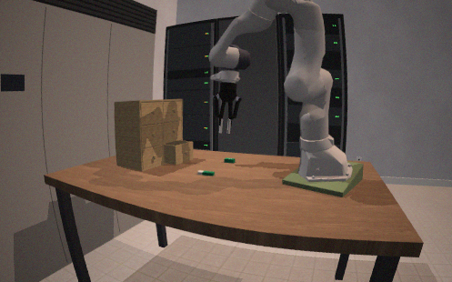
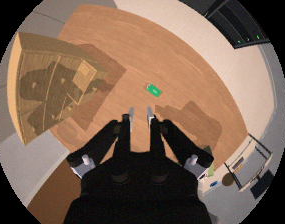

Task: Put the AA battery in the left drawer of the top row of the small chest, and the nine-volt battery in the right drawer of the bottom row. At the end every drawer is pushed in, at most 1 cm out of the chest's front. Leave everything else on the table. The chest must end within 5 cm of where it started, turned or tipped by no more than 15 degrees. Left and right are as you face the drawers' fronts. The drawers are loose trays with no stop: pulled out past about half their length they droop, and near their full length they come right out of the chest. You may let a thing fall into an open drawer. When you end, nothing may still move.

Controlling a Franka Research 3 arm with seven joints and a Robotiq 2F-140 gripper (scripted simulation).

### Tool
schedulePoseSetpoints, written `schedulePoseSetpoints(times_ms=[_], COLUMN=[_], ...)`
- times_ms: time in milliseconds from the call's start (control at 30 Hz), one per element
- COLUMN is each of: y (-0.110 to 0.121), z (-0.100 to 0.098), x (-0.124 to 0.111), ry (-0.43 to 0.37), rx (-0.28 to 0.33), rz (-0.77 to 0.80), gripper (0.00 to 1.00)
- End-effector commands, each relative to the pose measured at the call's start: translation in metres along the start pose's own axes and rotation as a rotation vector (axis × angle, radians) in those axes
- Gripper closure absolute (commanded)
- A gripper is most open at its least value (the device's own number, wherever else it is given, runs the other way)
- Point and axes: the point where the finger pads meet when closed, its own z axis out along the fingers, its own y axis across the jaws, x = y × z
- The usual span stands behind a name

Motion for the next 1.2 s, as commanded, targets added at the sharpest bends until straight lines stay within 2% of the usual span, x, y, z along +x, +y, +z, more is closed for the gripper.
schedulePoseSetpoints(times_ms=[0, 33, 833, 867, 1167], y=[0.0, 0.003, 0.003, 0.007, 0.007], z=[-0.001, 0.007, 0.007, 0.015, 0.015], x=[0.002, 0.007, 0.007, 0.011, 0.011], ry=[0.004, 0.004, 0.004, 0.003, 0.003], rx=[-0.001, -0.008, -0.008, -0.016, -0.016], rz=[-0.015, -0.131, -0.131, -0.24, -0.24], gripper=[0.8, 0.8, 0.8, 0.8, 0.8])
